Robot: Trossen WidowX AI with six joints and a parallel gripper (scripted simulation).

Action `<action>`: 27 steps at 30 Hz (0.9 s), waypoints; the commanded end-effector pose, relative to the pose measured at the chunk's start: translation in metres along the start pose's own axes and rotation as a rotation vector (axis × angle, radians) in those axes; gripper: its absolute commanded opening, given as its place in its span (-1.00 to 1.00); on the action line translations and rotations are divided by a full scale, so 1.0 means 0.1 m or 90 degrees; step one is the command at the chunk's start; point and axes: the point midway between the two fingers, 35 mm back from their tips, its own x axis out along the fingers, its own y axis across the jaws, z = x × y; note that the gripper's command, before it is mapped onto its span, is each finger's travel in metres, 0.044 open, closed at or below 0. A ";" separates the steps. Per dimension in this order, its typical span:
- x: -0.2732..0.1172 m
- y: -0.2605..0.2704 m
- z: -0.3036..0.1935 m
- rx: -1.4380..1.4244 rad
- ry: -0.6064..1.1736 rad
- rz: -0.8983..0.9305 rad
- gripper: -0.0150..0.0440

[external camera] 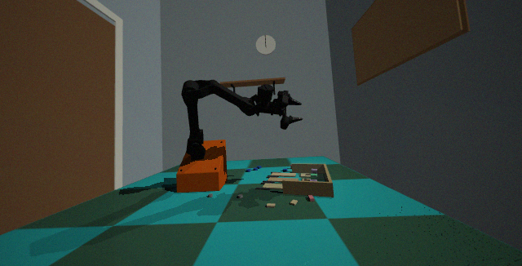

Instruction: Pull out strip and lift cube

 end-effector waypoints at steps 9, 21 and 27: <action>-1.26 -0.83 -1.37 -0.562 0.180 -0.186 0.86; -1.58 -1.07 -1.53 -0.695 0.227 -0.216 0.78; -1.24 -1.38 -1.57 -0.623 0.366 -0.323 0.24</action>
